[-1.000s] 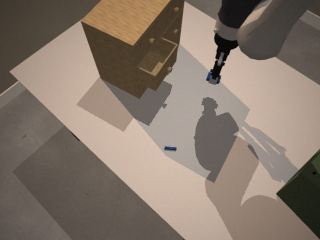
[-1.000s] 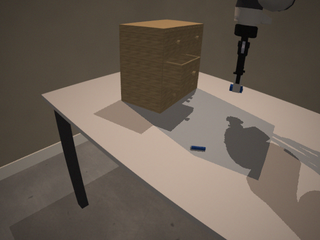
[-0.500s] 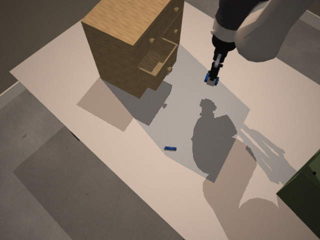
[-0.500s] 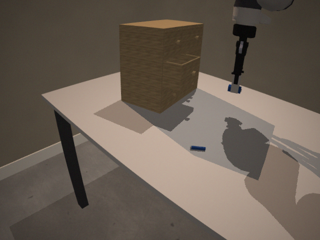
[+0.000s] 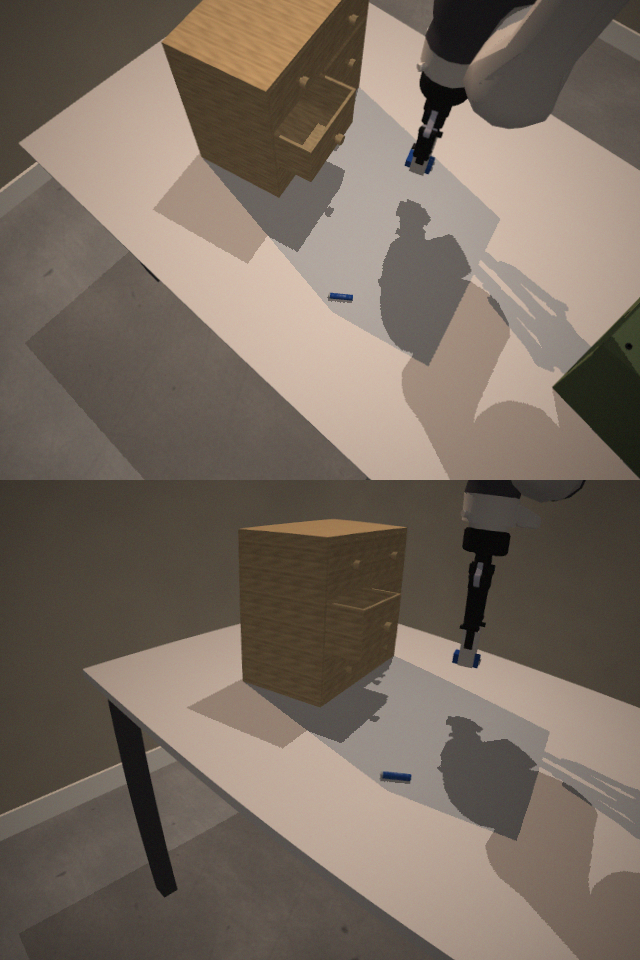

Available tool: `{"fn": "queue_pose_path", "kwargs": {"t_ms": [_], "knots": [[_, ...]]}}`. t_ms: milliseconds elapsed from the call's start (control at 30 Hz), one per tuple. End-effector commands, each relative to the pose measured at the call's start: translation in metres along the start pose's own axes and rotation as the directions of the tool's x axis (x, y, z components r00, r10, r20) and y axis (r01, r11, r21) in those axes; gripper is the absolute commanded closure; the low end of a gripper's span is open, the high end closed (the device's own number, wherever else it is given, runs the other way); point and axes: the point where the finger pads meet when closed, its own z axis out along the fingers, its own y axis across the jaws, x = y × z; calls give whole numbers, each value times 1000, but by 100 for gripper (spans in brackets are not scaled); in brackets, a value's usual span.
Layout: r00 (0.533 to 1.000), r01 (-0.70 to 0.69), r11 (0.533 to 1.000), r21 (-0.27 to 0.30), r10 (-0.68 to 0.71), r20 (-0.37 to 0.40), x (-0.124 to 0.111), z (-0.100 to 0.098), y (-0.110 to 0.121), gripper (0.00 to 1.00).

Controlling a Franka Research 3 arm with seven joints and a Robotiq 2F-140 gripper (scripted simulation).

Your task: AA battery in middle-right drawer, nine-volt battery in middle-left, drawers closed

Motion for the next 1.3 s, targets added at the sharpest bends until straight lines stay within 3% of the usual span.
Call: {"fn": "queue_pose_path", "kwargs": {"t_ms": [0,1267], "knots": [[1000,-20,1000,1,20,4,-1,-1,0,86],[996,-87,996,1,87,6,-8,-2,17,86]]}}
